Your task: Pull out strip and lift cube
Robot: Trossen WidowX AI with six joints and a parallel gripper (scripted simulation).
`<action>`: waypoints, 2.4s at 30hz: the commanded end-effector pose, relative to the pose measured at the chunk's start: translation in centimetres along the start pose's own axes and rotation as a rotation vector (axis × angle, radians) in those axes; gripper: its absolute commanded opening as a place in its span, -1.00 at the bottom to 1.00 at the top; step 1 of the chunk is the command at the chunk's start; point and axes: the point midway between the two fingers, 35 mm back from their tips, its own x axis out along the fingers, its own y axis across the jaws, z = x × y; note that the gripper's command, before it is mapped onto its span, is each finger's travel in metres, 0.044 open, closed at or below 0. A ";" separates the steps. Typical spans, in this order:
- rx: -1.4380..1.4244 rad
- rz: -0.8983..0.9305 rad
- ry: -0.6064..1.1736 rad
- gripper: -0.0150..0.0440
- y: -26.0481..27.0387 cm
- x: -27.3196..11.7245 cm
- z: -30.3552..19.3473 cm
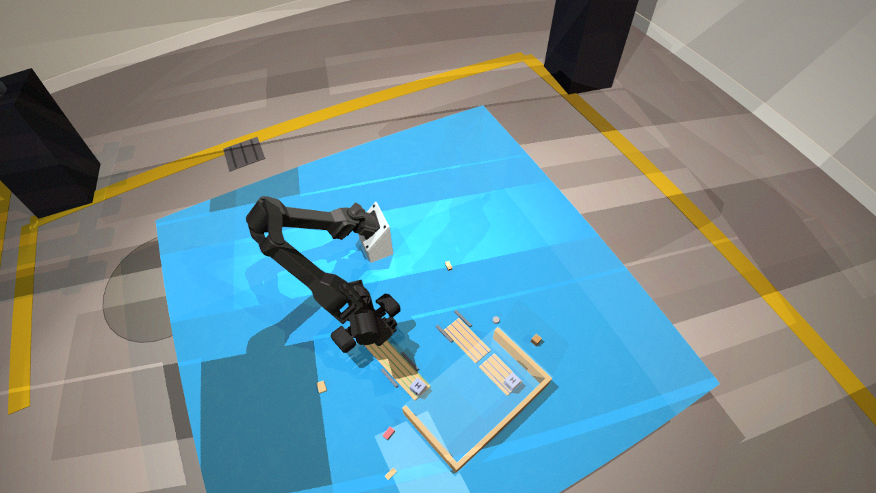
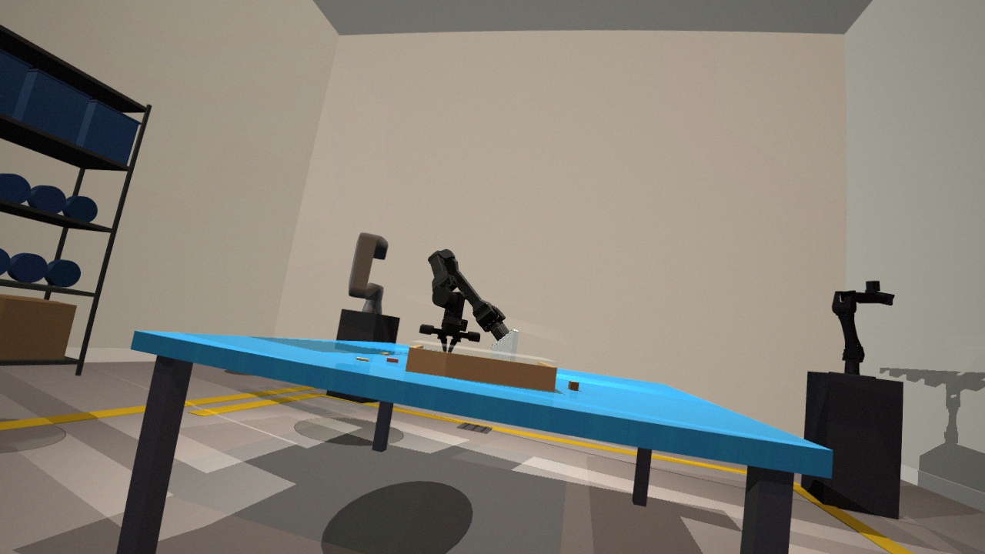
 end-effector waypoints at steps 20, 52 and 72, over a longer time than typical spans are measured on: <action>-0.008 0.009 0.035 -0.49 0.3 0.6 -3.2; -0.007 0.010 0.034 -0.49 0.0 -4.1 -1.9; -0.121 0.012 0.030 1.00 -0.6 -4.8 5.9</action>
